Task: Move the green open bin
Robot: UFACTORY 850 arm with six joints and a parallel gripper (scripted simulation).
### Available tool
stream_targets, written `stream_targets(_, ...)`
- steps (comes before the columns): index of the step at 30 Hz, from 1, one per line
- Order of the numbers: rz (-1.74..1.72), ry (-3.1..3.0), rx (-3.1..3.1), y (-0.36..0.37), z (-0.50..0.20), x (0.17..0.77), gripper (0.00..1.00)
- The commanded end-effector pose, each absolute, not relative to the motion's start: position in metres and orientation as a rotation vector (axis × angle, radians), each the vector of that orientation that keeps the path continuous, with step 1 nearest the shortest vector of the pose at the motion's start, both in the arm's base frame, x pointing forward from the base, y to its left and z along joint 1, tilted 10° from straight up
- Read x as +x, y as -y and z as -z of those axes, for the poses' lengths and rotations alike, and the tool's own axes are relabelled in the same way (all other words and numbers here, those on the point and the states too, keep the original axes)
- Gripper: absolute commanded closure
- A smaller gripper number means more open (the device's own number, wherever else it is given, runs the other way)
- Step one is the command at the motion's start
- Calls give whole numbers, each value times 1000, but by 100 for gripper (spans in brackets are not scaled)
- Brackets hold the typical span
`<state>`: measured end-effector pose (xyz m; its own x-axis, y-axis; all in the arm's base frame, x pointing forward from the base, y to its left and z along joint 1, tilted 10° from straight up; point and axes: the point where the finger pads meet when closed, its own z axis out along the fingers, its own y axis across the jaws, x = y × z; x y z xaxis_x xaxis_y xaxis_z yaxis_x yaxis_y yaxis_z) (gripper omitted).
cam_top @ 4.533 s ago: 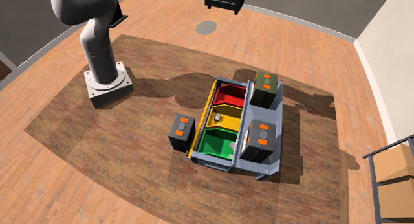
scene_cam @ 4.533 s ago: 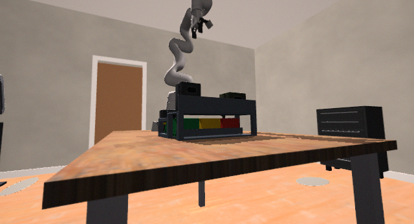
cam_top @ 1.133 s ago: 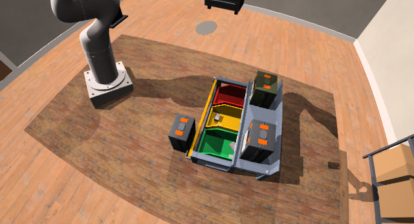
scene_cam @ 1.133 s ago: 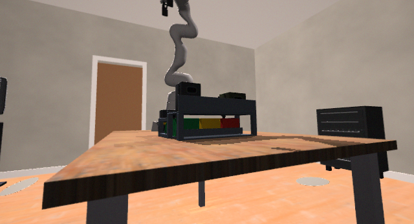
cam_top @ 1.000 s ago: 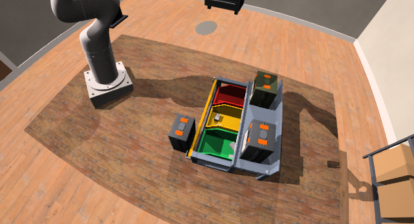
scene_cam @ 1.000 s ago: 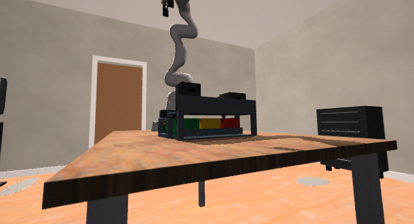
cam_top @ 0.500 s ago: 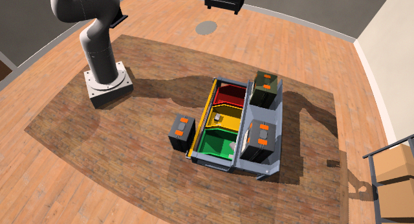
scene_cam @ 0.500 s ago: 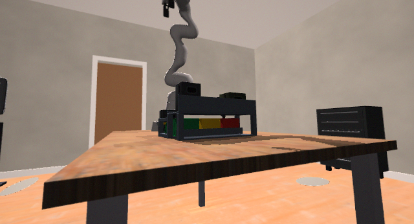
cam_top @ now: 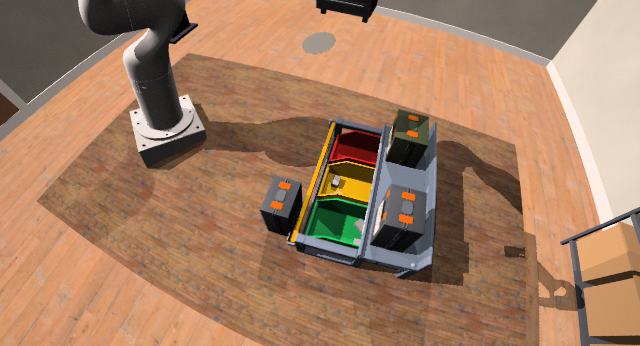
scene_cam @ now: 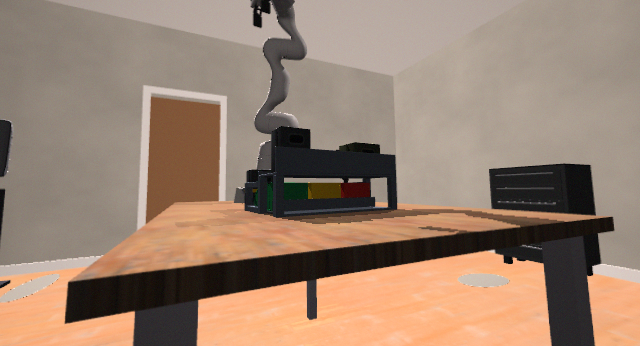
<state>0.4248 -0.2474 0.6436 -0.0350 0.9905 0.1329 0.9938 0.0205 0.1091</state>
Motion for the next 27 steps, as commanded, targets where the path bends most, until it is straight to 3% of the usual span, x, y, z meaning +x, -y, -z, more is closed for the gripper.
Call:
stream_targets(1,269,2232,-2170,247,-645,424,0)
stream_targets(27,269,2232,-2170,244,-645,423,0)
